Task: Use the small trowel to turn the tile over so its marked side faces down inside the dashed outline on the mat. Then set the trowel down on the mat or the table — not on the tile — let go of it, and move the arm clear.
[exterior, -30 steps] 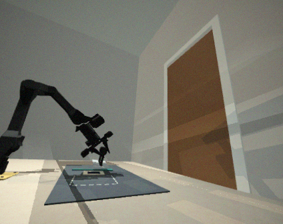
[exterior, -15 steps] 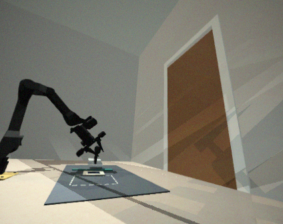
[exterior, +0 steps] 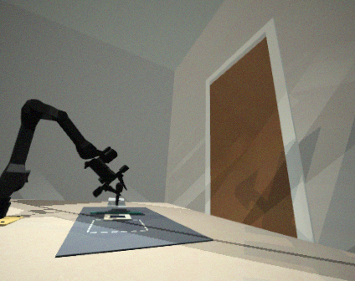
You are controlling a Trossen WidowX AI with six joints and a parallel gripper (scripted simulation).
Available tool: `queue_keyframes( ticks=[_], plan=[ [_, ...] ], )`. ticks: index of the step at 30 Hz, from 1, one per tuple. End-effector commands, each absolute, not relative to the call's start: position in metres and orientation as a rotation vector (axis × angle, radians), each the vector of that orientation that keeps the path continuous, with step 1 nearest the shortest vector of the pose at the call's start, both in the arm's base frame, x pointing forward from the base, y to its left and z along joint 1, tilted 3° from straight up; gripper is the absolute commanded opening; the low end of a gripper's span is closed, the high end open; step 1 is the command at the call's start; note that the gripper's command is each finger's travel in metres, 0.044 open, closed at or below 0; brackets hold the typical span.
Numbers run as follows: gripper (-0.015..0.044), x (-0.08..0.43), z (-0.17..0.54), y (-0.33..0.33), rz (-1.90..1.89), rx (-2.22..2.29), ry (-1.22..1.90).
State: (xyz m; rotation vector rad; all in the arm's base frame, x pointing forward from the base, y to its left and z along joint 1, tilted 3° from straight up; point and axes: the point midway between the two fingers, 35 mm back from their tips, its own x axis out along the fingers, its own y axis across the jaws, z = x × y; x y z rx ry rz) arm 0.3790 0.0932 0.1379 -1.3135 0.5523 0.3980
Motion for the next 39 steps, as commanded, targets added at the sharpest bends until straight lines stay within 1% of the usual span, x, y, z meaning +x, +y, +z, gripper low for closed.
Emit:
queue_keyframes(
  ticks=[1,22,39],
  plan=[
    [0.0000,0.381,0.133,0.093,0.388,-1.311,0.552],
    [0.0000,0.386,0.105,0.091,0.388,-1.311,0.552],
    [0.0000,0.383,0.103,0.065,0.388,-1.313,0.554]
  ],
)
